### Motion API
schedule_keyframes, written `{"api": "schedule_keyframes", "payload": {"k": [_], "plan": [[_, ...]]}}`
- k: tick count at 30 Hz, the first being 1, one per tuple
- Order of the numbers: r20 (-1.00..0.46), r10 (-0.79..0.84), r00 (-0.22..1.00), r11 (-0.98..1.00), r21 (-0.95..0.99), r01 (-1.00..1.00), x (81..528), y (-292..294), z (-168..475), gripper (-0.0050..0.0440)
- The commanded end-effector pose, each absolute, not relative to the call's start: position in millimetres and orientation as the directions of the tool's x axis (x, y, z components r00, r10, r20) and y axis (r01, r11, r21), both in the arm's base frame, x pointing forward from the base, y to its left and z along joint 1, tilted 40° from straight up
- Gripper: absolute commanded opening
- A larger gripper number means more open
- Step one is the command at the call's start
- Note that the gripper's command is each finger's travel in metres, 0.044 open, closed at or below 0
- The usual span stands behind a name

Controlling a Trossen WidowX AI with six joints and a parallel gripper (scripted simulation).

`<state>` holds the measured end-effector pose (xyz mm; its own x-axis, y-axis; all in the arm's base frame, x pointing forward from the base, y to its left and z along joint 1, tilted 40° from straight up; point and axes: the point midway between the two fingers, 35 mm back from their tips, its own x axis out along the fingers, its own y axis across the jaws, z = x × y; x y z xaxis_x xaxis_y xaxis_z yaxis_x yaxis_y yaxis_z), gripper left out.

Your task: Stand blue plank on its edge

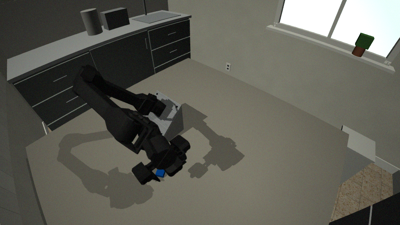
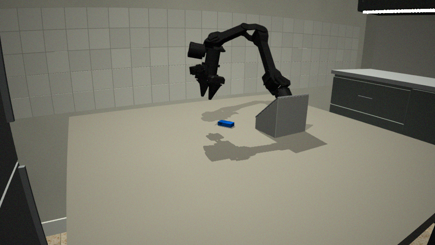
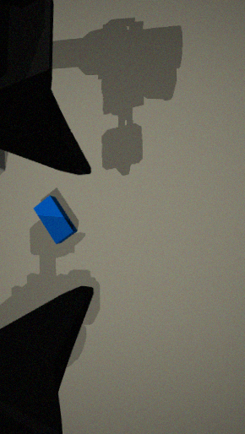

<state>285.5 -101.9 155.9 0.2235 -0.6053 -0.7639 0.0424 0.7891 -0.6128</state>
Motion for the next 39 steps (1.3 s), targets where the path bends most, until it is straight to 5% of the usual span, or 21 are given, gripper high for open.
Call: {"api": "schedule_keyframes", "payload": {"k": [1,6,17,39], "plan": [[-0.76,-0.606,0.237,0.789,-0.613,0.052,286.6,-101.6,160.5,0.04],[-0.763,-0.621,0.179,0.776,-0.631,0.005,282.0,-104.6,148.3,0.044],[-0.59,-0.759,-0.276,0.639,-0.591,-0.493,236.8,-130.8,77.2,0.044],[-0.567,-0.766,-0.304,0.631,-0.569,-0.528,231.9,-132.6,71.5,0.044]]}}
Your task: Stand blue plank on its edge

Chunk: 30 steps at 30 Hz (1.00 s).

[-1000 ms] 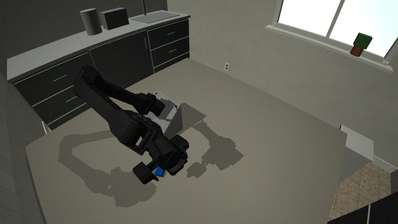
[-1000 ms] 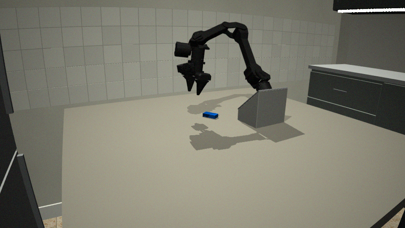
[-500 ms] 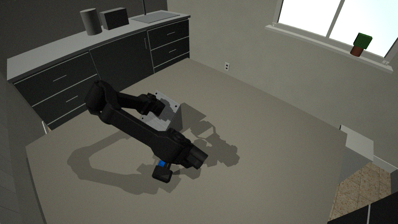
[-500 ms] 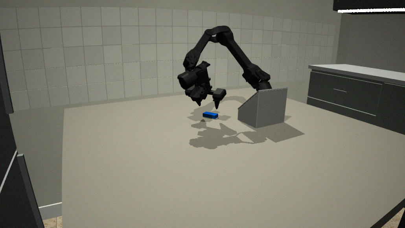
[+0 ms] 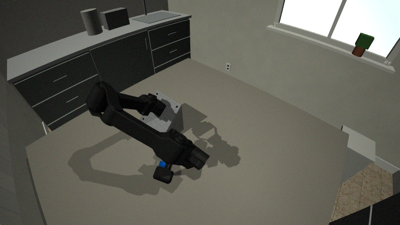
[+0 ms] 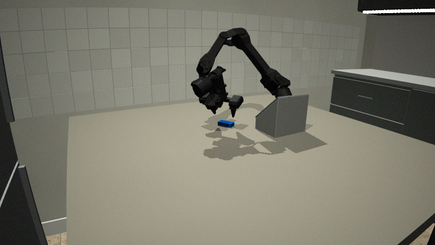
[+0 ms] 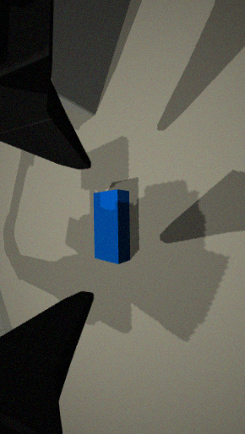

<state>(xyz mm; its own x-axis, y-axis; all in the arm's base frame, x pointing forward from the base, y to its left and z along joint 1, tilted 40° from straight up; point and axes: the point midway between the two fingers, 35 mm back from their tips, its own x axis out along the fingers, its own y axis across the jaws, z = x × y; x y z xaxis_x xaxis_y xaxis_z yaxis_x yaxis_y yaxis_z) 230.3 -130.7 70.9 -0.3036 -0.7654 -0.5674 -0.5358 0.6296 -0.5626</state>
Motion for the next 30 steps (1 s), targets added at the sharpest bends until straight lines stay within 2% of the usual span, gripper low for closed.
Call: {"api": "schedule_keyframes", "payload": {"k": [1,30], "plan": [[-0.566,-0.765,-0.305,0.631,-0.567,-0.529,231.3,-133.1,70.4,0.044],[-0.567,-0.765,-0.305,0.632,-0.571,-0.524,216.3,-168.9,45.0,0.044]]}}
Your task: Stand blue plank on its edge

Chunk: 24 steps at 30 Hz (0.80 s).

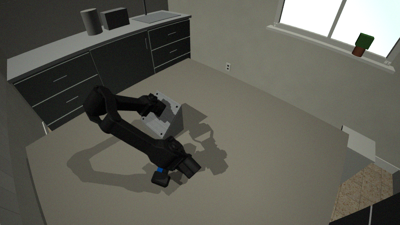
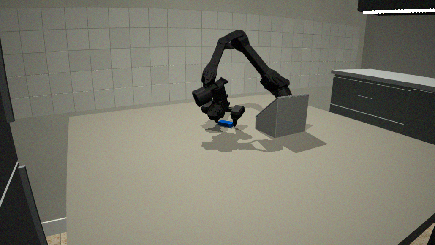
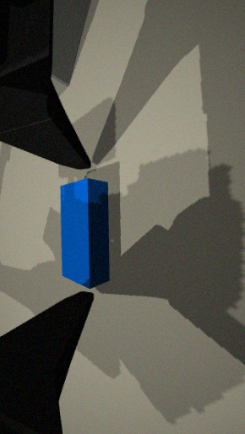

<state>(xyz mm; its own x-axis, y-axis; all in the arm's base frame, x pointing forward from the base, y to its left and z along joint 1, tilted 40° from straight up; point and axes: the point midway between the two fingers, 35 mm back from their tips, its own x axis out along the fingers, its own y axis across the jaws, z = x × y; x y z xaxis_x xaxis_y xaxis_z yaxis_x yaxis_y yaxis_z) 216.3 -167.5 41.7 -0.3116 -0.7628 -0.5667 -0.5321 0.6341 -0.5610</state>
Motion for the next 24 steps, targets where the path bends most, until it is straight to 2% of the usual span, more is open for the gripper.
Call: {"api": "schedule_keyframes", "payload": {"k": [1,7,8,24], "plan": [[-0.567,-0.765,-0.305,0.632,-0.571,-0.524,216.3,-168.9,45.0,0.044],[-0.567,-0.765,-0.305,0.632,-0.572,-0.522,216.4,-168.9,45.0,0.044],[-0.567,-0.765,-0.305,0.632,-0.572,-0.522,216.4,-168.9,45.0,0.029],[-0.567,-0.764,-0.308,0.633,-0.569,-0.524,216.1,-168.9,44.1,0.029]]}}
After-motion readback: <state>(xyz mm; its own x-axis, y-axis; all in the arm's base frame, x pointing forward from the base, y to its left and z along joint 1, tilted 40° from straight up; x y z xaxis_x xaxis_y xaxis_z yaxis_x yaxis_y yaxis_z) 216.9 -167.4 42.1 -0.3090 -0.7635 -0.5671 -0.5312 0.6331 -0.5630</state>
